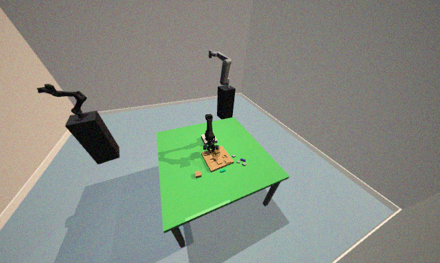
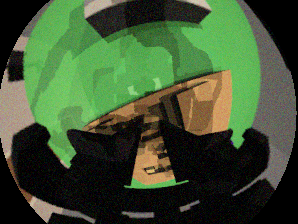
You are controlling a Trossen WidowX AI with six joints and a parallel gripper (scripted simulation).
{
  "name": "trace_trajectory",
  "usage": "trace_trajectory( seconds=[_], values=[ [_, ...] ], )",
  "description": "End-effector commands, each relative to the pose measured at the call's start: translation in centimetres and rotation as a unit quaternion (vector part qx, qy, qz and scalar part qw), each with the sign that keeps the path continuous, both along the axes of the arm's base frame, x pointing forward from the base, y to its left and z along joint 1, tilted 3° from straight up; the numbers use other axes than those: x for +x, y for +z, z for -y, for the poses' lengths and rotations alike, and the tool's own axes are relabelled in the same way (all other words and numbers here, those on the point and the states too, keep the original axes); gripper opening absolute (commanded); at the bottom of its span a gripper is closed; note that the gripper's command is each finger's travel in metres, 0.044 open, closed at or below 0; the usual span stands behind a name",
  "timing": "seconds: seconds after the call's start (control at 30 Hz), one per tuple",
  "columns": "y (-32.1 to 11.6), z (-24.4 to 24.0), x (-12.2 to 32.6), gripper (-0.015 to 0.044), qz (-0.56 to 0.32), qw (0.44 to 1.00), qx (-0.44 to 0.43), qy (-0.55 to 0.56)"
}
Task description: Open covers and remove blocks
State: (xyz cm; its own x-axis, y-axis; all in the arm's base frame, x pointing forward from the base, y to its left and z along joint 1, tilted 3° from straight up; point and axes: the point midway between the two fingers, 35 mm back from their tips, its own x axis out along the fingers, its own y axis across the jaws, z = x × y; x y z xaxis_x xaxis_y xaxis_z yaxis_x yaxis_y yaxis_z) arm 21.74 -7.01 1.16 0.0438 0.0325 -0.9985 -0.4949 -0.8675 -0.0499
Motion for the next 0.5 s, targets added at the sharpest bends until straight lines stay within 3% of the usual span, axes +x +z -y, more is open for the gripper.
trace_trajectory(
  seconds=[0.0, 0.2, 0.47],
  values=[
    [0.03, 0.01, 0.01, 0.0117, 0.000, 1.000, 0.000, 0.000],
    [0.03, 0.01, 0.01, 0.0080, 0.000, 1.000, 0.000, 0.000],
    [0.47, 0.03, 0.03, 0.0080, 0.000, 1.000, 0.000, 0.000]
  ],
)
